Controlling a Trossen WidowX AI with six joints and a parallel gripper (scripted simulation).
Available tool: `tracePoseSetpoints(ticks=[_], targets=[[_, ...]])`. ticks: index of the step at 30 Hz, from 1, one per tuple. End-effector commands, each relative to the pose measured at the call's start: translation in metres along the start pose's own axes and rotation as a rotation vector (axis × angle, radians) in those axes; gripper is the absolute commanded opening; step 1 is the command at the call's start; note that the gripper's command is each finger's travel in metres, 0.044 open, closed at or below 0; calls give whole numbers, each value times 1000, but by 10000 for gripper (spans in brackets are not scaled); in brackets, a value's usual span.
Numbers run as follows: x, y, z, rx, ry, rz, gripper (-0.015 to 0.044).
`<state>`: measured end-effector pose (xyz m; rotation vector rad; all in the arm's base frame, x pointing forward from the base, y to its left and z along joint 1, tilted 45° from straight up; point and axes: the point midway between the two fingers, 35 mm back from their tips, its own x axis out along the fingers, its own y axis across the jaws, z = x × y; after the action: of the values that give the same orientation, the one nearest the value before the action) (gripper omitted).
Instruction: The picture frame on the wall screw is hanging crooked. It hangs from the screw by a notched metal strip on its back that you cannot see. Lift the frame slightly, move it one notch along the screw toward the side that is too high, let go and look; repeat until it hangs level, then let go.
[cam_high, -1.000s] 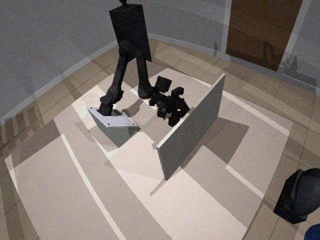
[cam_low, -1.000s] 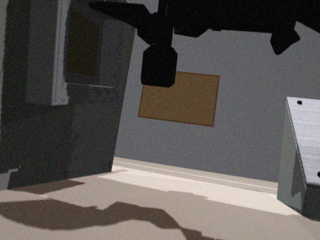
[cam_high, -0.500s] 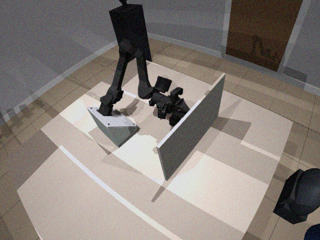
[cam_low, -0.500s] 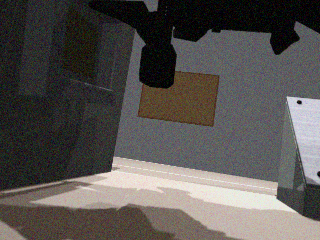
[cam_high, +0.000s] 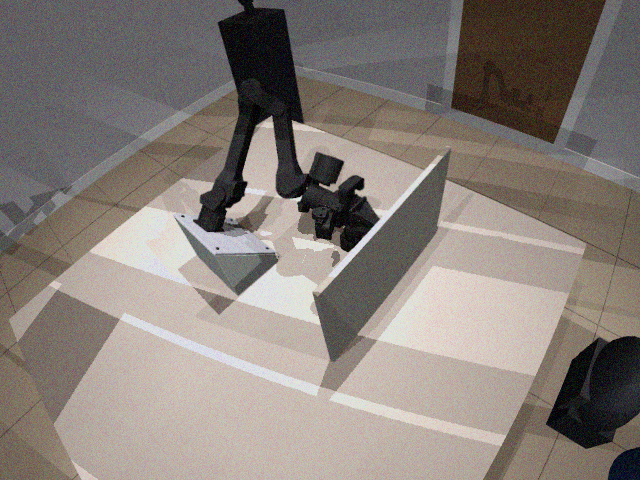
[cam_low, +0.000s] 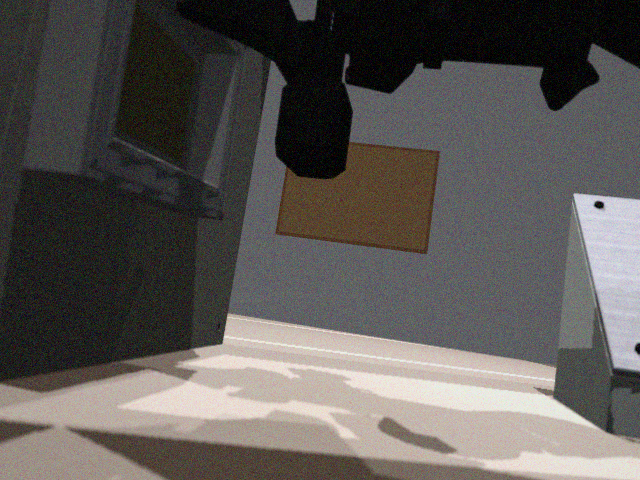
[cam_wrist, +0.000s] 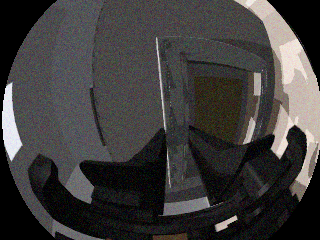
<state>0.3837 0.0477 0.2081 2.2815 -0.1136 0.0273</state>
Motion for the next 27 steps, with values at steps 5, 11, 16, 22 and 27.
tracePoseSetpoints(ticks=[5,11,16,22,27], targets=[[0,0,0,47,3,-1,0],[0,0,0,66,3,-1,0],[0,0,0,74,1,0,26],[0,0,0,74,1,0,184],[0,0,0,74,1,0,260]])
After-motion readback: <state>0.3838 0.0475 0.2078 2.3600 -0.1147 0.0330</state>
